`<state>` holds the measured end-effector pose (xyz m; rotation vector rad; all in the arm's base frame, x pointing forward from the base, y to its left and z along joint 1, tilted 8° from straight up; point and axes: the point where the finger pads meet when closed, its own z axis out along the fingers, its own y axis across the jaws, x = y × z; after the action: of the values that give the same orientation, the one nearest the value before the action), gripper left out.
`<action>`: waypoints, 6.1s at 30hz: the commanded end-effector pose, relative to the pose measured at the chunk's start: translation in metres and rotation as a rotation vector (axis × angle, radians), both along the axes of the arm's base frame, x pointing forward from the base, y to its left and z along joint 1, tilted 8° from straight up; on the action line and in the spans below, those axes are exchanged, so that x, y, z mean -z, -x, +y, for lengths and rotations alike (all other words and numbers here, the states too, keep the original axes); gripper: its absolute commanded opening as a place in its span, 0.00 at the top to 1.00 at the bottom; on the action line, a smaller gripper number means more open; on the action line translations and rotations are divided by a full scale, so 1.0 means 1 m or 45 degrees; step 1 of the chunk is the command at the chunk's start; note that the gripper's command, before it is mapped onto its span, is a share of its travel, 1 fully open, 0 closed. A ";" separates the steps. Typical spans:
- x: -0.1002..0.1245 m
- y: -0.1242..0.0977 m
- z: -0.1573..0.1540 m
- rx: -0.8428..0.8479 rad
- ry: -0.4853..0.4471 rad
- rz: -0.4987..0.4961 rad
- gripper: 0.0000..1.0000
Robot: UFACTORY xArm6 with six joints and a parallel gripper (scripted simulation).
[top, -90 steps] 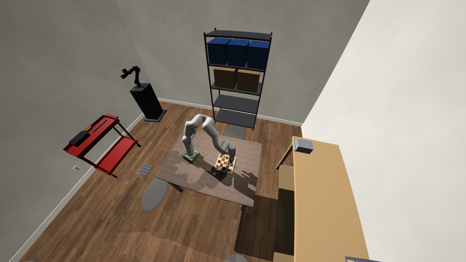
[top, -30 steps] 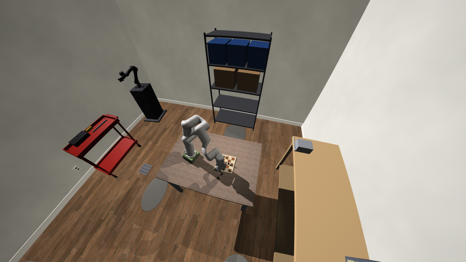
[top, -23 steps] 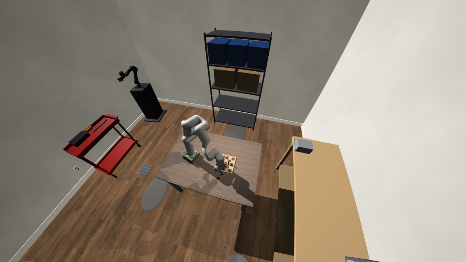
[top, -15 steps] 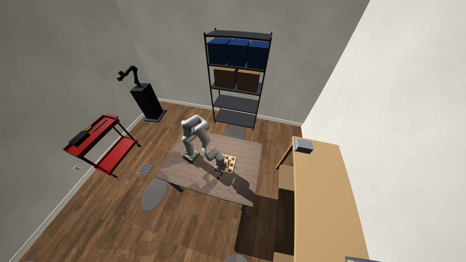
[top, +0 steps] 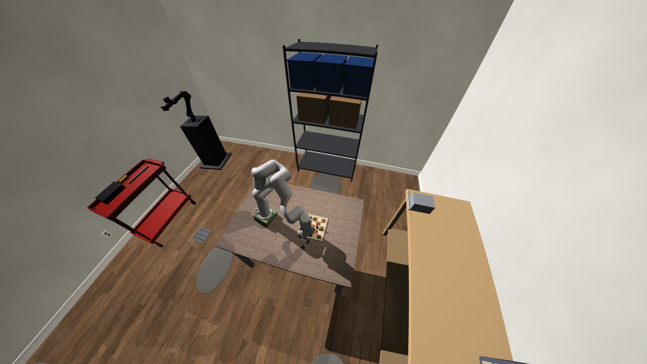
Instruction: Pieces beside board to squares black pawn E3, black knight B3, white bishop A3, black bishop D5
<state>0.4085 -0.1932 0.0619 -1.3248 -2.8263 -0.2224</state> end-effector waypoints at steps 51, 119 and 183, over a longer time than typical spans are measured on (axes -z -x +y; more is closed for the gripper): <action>0.048 -0.004 0.006 0.000 0.003 -0.005 0.63; 0.049 -0.006 0.005 0.000 0.003 -0.005 0.63; 0.085 -0.008 0.010 0.000 0.003 -0.005 0.63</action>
<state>0.4149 -0.1825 -0.0248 -1.3249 -2.8268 -0.2222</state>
